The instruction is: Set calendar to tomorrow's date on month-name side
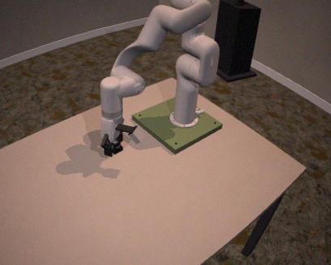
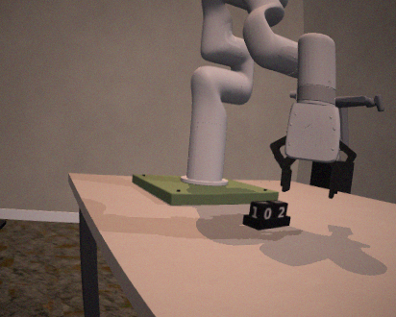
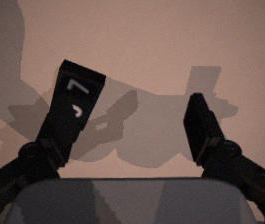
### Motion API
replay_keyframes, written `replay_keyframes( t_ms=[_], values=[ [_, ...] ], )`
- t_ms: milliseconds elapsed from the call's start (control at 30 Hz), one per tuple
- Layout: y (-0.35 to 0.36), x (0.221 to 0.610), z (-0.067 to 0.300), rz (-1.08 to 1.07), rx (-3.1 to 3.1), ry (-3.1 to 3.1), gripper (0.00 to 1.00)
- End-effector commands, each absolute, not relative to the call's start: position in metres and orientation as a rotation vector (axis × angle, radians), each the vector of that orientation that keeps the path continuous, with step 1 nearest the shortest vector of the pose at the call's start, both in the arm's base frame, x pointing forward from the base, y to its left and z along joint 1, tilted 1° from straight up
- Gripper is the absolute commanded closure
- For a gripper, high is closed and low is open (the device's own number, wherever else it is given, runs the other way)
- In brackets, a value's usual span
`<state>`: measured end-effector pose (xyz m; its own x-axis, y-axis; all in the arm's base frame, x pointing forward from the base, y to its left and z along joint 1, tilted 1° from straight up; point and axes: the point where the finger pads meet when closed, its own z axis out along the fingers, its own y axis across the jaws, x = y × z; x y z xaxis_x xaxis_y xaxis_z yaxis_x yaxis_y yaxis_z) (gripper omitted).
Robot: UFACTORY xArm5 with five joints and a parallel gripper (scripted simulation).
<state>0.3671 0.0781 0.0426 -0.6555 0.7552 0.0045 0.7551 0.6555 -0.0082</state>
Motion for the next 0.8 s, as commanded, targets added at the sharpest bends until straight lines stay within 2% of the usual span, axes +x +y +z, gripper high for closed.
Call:
replay_keyframes(
  t_ms=[0,567,767],
  values=[
    [0.0784,0.3683,0.0436,0.006,-1.302,-2.854,0.00],
    [0.0784,0.3683,0.0436,0.006,-1.304,-2.853,0.00],
    [0.0736,0.3696,0.0436,0.006,-1.557,-2.723,0.00]
  ],
)
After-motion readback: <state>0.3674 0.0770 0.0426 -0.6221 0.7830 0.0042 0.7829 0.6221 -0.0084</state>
